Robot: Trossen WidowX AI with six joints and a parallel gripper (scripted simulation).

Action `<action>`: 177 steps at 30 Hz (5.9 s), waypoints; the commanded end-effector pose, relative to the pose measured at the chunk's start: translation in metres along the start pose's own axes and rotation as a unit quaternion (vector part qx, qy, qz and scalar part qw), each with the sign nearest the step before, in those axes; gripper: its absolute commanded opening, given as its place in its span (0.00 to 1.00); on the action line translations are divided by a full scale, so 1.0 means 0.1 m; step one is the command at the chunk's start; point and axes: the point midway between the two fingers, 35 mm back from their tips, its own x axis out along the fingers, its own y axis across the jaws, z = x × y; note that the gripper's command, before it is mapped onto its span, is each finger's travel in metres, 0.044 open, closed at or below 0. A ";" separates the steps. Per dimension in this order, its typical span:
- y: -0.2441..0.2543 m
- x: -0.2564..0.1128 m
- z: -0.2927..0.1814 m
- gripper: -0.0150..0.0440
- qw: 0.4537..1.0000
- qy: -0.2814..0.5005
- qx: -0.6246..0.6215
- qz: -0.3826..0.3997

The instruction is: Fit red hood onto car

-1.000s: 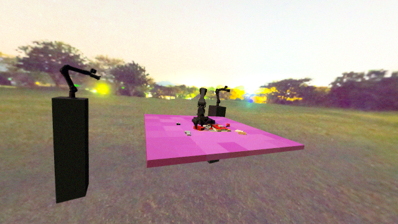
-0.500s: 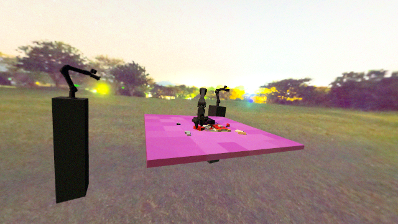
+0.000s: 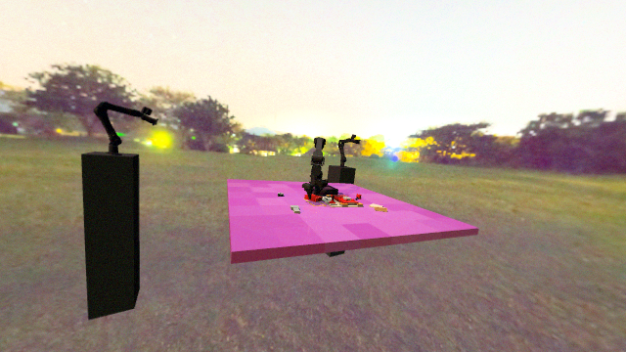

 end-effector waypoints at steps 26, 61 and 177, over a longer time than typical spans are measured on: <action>0.00 -0.76 0.01 0.25 1.000 -0.001 0.000 -0.002; 1.09 -0.74 0.91 0.25 0.990 -0.006 0.139 0.009; 2.08 -0.08 1.34 0.25 0.962 -0.008 0.271 0.011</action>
